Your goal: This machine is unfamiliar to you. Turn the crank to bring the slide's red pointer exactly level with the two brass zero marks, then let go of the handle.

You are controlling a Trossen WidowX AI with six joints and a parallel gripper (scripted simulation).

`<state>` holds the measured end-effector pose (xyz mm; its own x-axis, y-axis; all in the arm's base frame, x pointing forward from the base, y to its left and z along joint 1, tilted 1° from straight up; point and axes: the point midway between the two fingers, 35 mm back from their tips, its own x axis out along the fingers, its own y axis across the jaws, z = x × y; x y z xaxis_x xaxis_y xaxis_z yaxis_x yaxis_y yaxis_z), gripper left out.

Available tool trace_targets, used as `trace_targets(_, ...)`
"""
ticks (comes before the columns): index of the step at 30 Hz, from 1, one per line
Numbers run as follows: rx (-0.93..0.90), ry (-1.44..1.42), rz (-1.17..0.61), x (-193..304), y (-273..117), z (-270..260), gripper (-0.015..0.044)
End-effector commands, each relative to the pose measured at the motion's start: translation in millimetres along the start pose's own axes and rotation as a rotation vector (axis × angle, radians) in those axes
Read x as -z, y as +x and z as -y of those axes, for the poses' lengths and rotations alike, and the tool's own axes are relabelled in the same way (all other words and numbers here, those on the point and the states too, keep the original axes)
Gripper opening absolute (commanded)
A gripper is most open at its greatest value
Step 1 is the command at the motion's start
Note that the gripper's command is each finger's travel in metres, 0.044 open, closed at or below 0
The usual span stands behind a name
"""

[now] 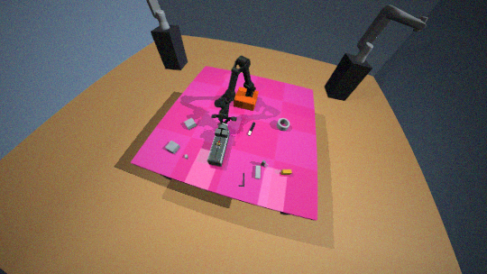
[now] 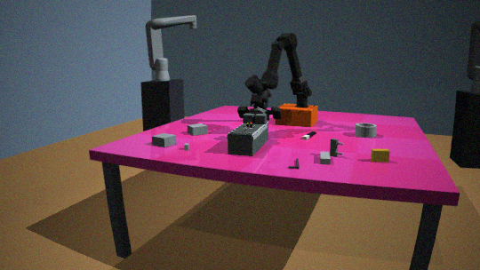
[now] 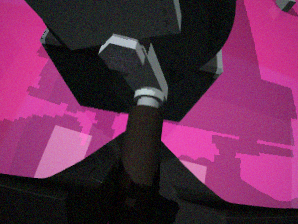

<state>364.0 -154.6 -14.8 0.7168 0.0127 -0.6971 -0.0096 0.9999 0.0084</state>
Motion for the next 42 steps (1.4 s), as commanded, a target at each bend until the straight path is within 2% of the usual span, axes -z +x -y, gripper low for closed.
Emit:
trace_targets(1, 0.021, 0.001, 0.009, -2.5, -3.1, 8.5, 0.0000)
trace_targets(42, 0.021, 0.000, 0.009, -10.2, -11.9, 16.5, 0.0000)
